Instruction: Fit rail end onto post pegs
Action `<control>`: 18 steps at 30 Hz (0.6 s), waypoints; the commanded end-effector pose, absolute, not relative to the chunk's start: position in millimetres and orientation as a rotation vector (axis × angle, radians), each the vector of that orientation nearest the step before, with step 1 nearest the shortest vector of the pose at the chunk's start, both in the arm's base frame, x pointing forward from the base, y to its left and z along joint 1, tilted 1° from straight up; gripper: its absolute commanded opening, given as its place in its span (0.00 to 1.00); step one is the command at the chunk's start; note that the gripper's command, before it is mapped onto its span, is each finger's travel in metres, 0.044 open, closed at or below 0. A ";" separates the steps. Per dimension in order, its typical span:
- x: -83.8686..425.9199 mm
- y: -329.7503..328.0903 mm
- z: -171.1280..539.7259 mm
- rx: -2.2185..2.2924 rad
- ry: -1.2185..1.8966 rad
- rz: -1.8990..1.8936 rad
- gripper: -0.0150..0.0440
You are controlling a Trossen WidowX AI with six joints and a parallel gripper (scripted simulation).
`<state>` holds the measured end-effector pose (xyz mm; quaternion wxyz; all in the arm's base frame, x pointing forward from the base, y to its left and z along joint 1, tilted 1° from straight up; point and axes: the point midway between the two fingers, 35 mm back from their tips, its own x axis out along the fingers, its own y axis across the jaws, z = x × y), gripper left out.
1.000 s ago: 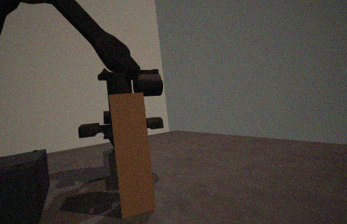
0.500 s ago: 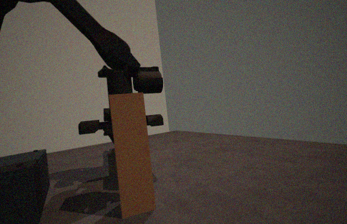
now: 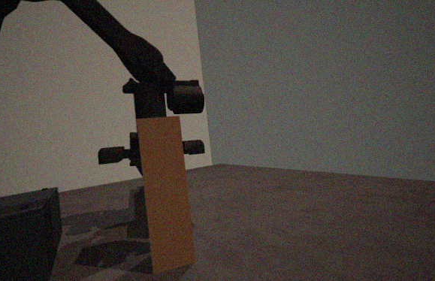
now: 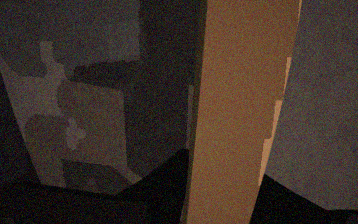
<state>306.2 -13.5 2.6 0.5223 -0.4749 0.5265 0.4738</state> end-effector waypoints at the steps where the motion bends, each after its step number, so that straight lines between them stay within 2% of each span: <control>1: 309.7 -12.7 9.5 -1.142 1.243 1.126 0.25; 18: 309.7 -12.7 18.1 -1.142 1.243 1.126 0.25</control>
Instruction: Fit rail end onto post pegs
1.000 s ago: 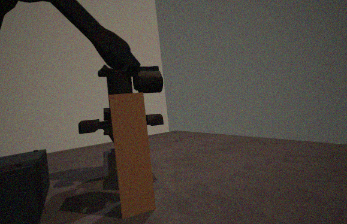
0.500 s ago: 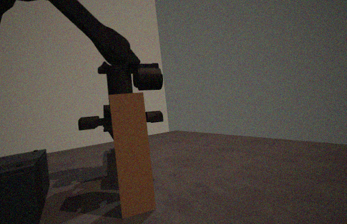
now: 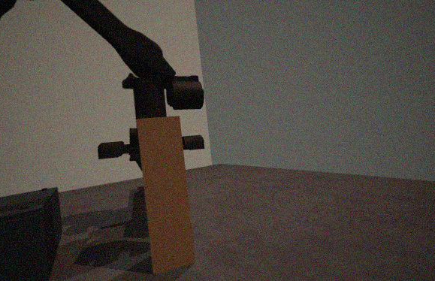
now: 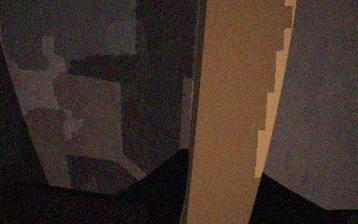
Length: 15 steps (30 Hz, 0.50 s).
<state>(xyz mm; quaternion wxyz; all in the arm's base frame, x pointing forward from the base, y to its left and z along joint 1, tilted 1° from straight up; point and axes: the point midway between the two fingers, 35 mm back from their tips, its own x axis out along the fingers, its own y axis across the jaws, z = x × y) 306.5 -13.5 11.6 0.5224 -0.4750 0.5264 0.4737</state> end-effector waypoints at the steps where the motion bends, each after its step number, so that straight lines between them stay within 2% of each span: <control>1: 309.6 -12.7 18.6 -1.142 1.243 1.126 0.25; 15: 309.3 -12.7 25.6 -1.142 1.243 1.126 0.25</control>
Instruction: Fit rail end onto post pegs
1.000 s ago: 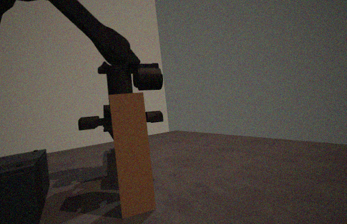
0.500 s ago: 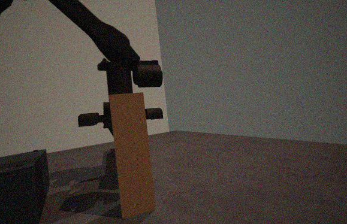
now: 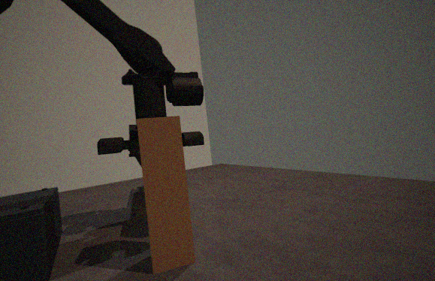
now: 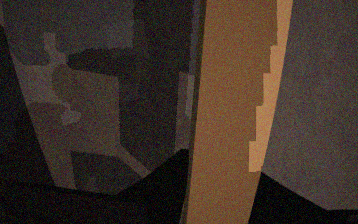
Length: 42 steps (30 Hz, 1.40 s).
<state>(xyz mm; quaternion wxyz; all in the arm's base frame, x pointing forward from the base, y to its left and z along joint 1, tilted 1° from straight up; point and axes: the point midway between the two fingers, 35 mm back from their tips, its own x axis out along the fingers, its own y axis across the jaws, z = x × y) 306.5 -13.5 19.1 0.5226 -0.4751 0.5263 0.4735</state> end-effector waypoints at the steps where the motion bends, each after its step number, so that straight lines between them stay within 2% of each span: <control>1: 309.3 -12.7 26.0 -1.142 1.243 1.126 0.25; 42: 306.9 -12.5 22.1 -1.142 1.243 1.126 0.25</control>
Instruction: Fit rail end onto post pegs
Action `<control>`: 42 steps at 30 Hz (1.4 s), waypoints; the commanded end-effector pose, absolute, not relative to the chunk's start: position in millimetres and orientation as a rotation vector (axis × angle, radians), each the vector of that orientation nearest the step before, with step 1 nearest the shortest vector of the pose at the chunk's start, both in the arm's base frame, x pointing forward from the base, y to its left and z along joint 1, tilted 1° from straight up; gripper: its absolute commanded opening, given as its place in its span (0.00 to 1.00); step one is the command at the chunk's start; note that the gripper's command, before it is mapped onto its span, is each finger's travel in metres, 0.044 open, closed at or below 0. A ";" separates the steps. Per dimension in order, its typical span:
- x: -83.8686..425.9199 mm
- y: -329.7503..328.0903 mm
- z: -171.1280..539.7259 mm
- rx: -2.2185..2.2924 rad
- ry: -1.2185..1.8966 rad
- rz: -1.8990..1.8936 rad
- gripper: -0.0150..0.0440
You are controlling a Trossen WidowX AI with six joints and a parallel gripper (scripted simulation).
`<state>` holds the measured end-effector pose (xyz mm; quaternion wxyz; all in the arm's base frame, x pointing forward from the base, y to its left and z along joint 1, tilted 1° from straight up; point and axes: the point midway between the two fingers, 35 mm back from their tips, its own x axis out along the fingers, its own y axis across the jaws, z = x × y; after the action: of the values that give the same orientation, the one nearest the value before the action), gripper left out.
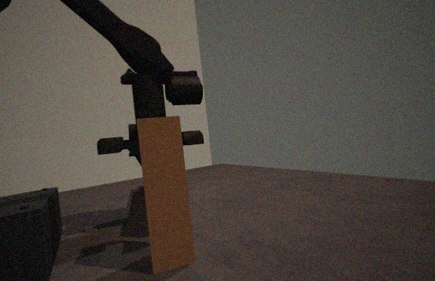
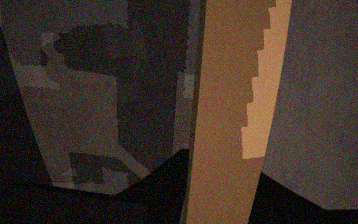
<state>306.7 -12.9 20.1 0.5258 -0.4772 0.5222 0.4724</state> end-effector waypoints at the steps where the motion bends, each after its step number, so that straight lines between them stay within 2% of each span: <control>1: 306.9 -12.5 21.9 -1.142 1.243 1.126 0.25; 42: 305.8 -21.6 22.5 -1.142 1.244 1.126 0.25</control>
<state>304.8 -20.3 19.8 0.5271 -0.4754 0.5229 0.4720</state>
